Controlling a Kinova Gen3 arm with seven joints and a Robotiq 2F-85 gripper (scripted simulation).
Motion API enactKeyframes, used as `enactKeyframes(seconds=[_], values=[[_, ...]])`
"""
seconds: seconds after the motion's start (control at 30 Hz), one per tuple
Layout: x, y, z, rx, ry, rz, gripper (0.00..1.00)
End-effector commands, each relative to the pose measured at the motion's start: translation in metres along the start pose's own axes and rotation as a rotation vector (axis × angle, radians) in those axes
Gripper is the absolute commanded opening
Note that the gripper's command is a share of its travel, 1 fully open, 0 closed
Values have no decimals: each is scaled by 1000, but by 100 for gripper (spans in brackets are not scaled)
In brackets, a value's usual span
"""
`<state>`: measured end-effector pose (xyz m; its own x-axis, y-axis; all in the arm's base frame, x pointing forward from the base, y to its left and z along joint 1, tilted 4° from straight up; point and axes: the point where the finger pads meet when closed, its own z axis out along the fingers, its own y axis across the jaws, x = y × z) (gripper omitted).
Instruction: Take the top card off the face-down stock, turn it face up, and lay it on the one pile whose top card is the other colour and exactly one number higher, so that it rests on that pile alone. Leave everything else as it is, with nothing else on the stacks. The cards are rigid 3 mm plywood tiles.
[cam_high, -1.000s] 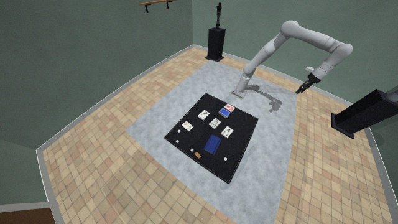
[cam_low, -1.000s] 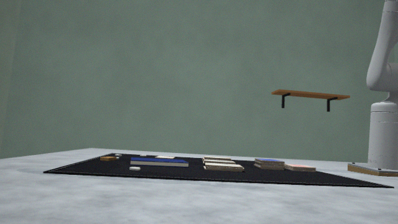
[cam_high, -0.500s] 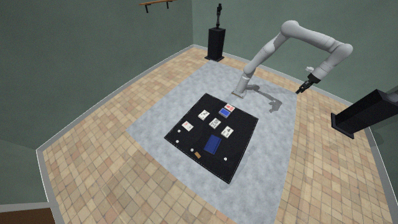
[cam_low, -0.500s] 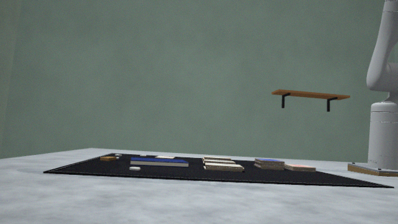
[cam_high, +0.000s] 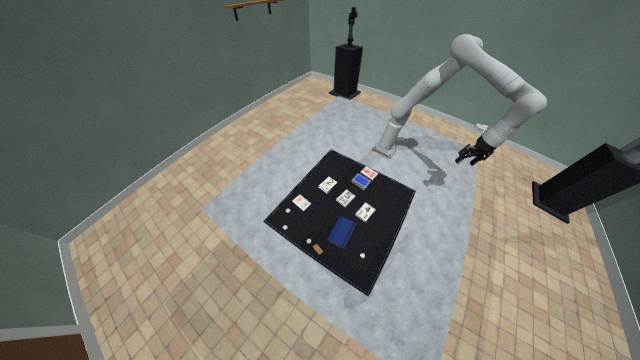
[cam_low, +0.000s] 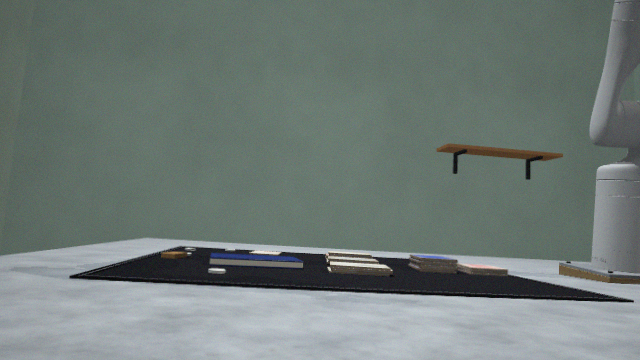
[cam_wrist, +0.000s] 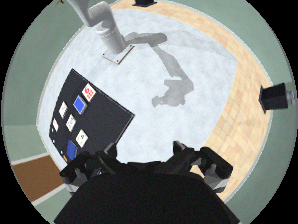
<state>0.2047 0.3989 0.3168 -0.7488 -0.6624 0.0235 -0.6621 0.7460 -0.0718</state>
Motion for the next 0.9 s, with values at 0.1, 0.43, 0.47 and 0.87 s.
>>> enactKeyframes(seconds=[0.1, 0.43, 0.47, 0.87], values=[[-18, -80, 69, -65, 78, 451, 100], [-14, -171, 139, -132, 126, 967, 100], [-14, -171, 139, -132, 126, 967, 100], [7, -241, 185, -163, 145, 1392, 100]])
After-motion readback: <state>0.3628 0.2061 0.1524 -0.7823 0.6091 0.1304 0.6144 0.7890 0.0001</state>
